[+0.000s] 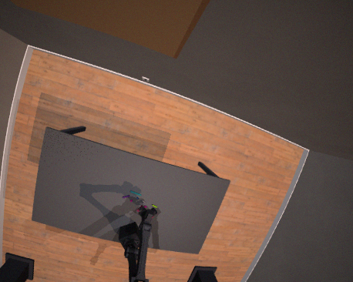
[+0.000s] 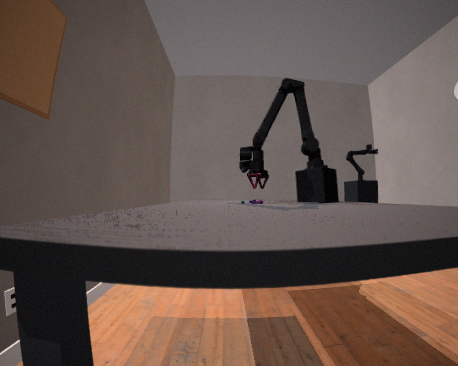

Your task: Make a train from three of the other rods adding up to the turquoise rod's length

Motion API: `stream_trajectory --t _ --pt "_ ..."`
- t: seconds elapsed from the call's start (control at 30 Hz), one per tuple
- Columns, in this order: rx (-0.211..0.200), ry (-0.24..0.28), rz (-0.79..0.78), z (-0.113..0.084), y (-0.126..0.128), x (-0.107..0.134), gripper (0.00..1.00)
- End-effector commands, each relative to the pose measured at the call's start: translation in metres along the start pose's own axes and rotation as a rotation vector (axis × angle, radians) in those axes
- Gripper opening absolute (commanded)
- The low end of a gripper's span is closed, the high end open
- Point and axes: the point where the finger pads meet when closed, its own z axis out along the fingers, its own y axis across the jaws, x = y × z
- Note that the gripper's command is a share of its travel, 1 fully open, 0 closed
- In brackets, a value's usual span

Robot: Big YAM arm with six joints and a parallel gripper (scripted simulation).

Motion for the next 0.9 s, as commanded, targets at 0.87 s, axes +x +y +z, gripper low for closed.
stream_trajectory --t 0.87 --pt "-0.008 -0.021 -0.581 -0.005 -0.041 -0.045 1.00"
